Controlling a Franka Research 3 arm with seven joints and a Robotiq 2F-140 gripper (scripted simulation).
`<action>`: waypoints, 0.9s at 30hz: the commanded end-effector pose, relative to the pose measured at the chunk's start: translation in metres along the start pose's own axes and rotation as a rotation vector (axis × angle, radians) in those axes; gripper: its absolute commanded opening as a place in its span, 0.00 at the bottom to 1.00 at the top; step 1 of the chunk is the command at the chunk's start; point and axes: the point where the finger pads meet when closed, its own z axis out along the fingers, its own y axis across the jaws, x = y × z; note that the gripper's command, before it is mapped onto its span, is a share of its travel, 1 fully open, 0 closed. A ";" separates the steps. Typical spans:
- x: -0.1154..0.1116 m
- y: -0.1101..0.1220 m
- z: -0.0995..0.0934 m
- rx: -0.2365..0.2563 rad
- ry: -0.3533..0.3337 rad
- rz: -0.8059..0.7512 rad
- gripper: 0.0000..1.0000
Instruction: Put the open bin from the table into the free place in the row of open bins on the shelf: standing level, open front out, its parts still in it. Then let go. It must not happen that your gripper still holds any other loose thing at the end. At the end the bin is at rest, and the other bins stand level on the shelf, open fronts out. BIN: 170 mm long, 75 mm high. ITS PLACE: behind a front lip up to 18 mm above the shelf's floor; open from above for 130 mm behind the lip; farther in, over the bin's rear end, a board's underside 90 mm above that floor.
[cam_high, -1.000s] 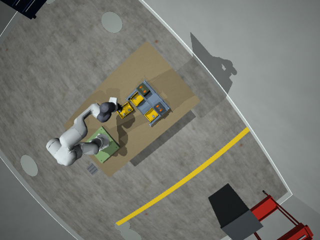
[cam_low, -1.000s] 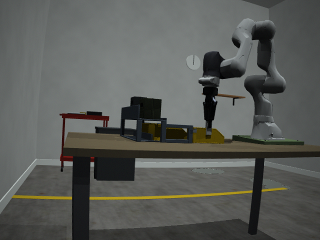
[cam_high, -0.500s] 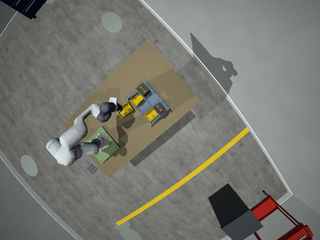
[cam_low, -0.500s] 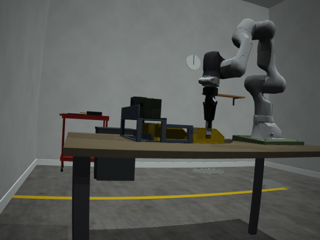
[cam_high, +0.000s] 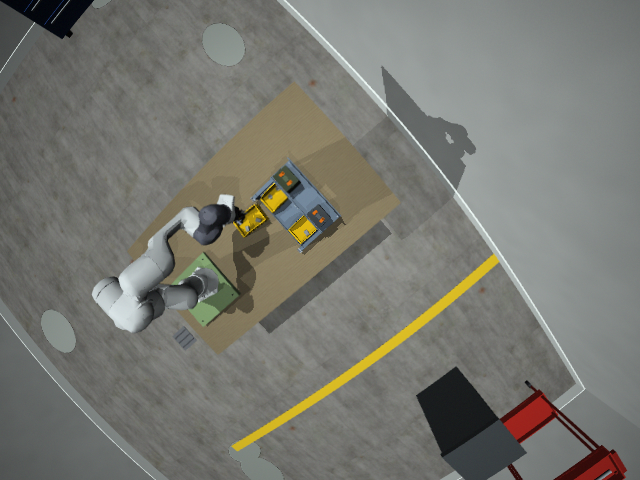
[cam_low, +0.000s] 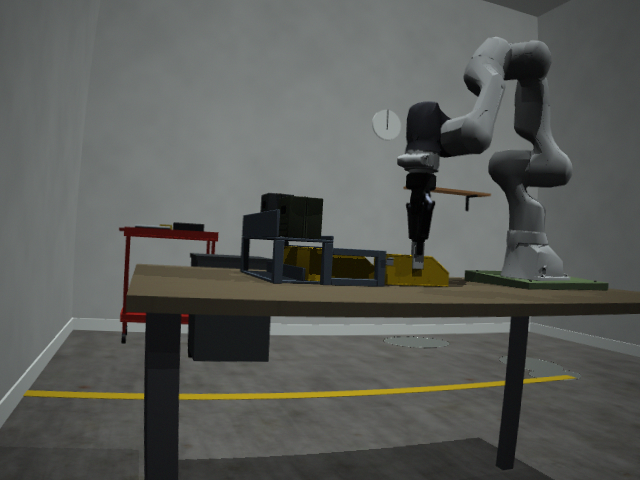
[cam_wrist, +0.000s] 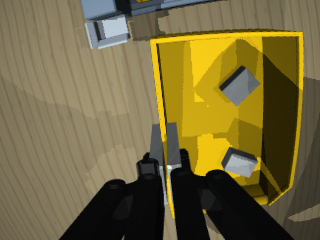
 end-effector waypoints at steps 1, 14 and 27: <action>0.000 -0.001 -0.004 -0.001 0.000 0.000 0.00; 0.000 -0.001 -0.017 -0.001 0.000 0.000 0.00; 0.000 -0.001 -0.026 -0.001 0.000 0.000 0.00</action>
